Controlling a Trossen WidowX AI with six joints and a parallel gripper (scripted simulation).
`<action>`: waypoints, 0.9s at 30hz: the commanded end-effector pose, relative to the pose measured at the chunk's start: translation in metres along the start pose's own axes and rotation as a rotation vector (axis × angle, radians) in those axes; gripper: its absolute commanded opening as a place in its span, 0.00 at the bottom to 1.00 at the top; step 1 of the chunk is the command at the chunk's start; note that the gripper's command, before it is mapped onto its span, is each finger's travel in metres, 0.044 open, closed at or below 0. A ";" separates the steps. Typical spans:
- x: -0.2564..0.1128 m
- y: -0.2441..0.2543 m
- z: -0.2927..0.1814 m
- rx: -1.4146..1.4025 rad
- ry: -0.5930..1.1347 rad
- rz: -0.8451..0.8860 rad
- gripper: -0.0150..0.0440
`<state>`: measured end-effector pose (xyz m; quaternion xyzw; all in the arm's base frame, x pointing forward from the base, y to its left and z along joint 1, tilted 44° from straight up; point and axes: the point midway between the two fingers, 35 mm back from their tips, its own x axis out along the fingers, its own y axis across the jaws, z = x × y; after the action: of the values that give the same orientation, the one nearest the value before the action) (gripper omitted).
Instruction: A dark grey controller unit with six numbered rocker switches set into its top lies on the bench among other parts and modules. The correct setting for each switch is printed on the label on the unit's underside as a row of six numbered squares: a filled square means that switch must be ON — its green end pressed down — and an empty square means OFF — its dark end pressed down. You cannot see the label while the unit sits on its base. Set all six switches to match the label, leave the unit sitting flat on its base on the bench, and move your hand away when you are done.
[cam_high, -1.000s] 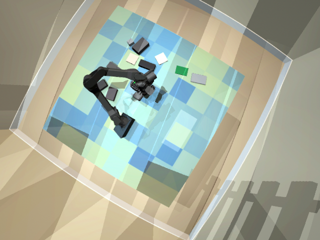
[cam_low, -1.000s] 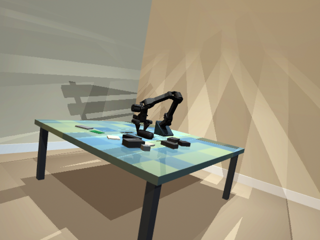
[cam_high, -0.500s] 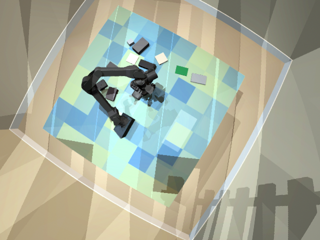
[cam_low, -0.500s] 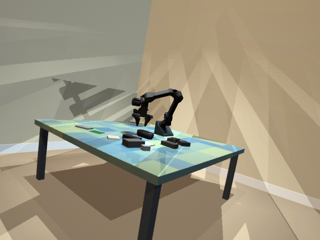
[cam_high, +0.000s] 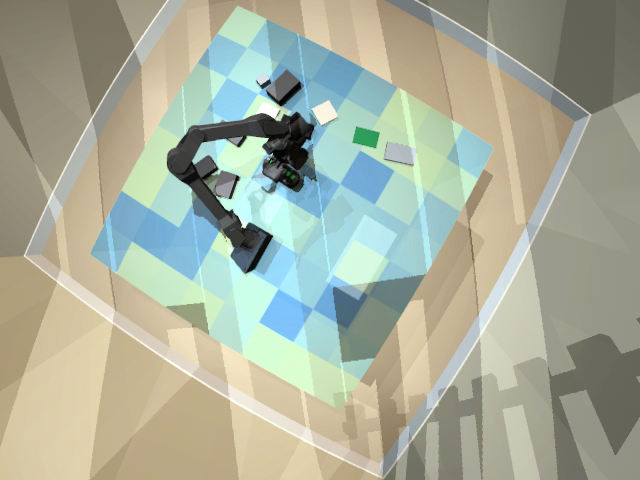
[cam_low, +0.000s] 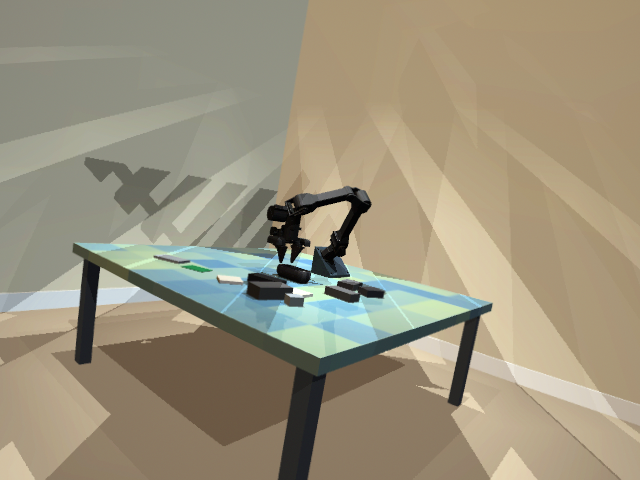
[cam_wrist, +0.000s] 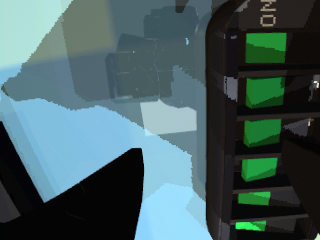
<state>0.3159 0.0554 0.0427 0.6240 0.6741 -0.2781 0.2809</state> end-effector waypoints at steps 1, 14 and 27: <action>0.006 0.008 -0.013 0.013 0.006 -0.002 0.56; 0.006 0.008 -0.013 0.013 0.006 -0.002 0.25; 0.006 0.008 -0.012 0.011 0.004 -0.003 0.25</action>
<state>0.3225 0.0684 0.0469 0.6244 0.6742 -0.2808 0.2769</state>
